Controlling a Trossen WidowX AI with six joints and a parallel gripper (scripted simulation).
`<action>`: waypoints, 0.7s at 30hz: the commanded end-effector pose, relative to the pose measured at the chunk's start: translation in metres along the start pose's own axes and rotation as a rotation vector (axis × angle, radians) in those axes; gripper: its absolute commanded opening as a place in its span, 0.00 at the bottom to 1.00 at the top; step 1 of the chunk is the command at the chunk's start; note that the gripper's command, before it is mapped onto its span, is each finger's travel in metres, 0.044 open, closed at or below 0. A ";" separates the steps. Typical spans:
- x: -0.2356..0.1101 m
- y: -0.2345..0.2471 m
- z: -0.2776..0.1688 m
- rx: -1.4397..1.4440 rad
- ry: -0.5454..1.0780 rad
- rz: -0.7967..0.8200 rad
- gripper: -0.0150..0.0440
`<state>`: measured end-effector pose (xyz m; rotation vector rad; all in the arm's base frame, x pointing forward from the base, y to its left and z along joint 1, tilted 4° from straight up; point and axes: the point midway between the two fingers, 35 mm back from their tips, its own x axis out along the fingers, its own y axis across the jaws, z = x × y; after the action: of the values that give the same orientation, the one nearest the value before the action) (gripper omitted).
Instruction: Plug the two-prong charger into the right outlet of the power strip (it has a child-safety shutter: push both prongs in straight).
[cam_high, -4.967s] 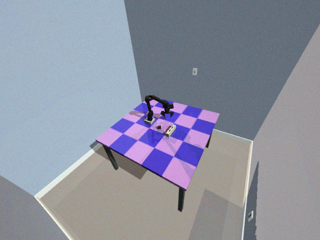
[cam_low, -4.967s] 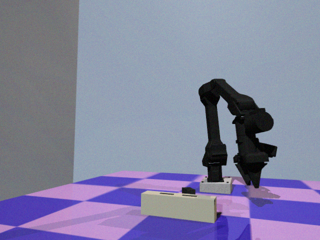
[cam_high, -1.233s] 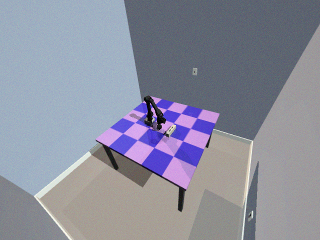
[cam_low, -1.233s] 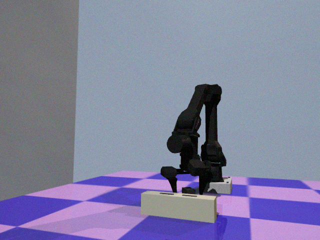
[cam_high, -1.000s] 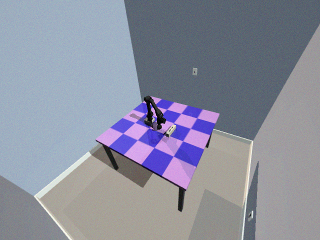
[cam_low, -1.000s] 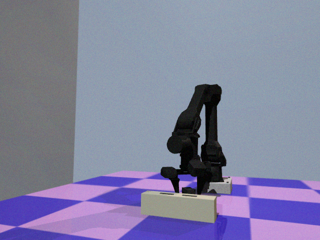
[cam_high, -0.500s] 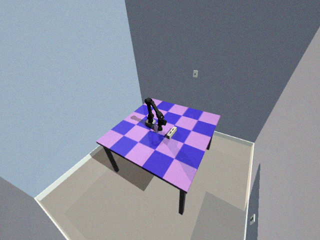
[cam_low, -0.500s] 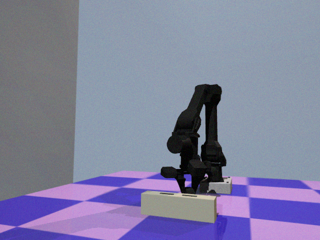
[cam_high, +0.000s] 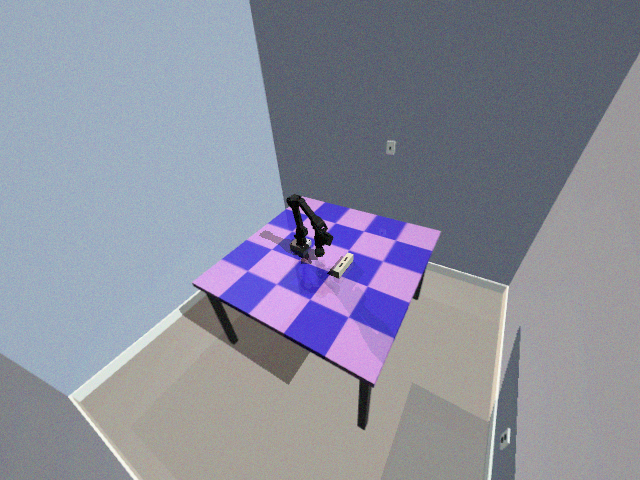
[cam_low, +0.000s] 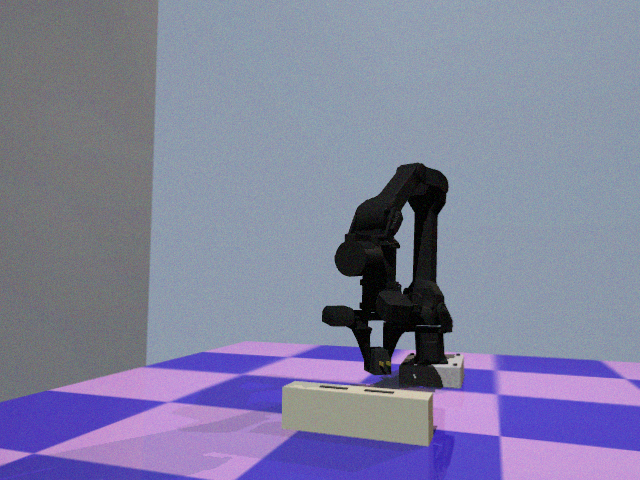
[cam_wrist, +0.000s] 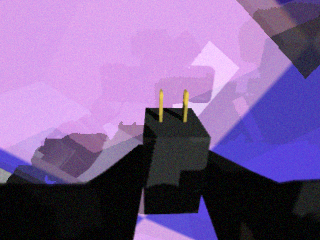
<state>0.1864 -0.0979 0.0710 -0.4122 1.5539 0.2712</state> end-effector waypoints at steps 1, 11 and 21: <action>-0.007 0.000 -0.001 0.009 0.003 -0.002 0.25; -0.001 -0.010 0.008 0.128 -0.001 0.005 0.25; 0.007 -0.021 0.017 0.262 -0.003 0.014 0.25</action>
<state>0.2036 -0.1077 0.0661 -0.2376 1.5750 0.1156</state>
